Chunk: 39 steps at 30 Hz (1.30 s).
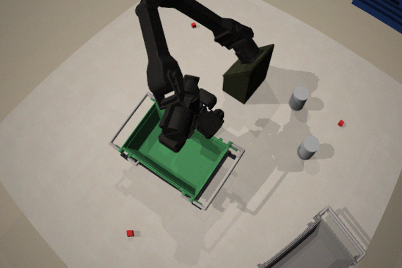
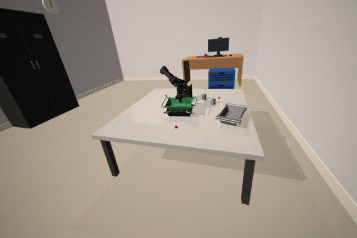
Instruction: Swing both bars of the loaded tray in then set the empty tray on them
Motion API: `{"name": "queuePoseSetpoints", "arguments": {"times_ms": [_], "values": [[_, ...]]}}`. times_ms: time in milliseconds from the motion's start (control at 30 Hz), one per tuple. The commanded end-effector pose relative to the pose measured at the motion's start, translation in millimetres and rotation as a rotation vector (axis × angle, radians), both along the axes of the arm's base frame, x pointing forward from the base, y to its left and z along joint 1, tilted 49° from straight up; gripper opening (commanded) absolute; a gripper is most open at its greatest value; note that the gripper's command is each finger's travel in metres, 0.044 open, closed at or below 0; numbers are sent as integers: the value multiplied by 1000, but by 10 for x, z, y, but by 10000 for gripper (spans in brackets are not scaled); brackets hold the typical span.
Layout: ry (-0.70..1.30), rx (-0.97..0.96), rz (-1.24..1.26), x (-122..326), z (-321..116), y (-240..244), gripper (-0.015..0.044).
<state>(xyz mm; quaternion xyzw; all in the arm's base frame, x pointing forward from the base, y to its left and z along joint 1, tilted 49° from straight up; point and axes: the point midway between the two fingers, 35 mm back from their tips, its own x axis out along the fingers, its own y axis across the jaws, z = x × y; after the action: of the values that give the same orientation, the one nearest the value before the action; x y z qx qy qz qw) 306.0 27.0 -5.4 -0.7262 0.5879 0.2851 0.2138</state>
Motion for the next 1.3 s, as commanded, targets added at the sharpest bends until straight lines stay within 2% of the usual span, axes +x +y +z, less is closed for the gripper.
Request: {"name": "queuePoseSetpoints", "arguments": {"times_ms": [0, 1267], "values": [[21, -6, -14, -35, -18, -67, 0], [21, -6, -14, -46, -71, -128, 0]]}}
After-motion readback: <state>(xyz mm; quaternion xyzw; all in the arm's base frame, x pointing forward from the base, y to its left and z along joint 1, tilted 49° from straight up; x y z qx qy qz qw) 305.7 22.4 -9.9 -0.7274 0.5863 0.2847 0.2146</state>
